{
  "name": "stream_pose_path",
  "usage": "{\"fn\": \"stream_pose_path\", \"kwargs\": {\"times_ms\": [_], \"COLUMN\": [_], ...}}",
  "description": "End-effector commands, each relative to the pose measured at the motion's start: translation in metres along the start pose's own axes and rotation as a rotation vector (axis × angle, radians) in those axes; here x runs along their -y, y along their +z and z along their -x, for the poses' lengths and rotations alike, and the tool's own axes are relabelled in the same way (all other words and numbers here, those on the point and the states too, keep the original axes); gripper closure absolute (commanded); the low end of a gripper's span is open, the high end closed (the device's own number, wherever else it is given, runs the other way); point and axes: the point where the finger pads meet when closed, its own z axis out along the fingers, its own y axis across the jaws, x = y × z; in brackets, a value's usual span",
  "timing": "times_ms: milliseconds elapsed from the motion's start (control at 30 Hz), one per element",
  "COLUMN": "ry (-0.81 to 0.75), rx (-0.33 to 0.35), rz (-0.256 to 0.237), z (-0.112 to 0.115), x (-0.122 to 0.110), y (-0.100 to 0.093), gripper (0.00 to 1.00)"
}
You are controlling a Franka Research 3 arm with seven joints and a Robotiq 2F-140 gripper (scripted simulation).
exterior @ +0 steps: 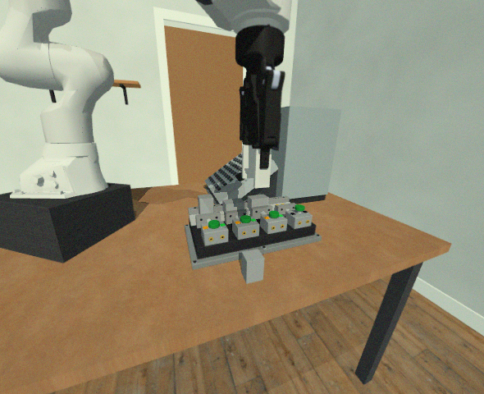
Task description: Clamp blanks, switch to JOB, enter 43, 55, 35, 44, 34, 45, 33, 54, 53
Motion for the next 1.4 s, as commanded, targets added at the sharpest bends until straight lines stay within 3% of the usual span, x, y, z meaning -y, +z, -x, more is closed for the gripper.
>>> {"fn": "stream_pose_path", "kwargs": {"times_ms": [0,400,900,967,1367], "ry": [-0.008,-0.008,-0.008,-0.008,-0.008], "rx": [0.003,0.003,0.003,0.003,0.003], "rz": [0.0,0.0,0.0,0.0,0.0], "z": [0.001,0.001,0.002,0.002,0.002], "x": [0.0,0.0,0.001,0.001,0.002], "y": [0.003,0.026,0.092,0.092,0.141], "gripper": [0.6,0.6,0.6,0.6,0.6]}}
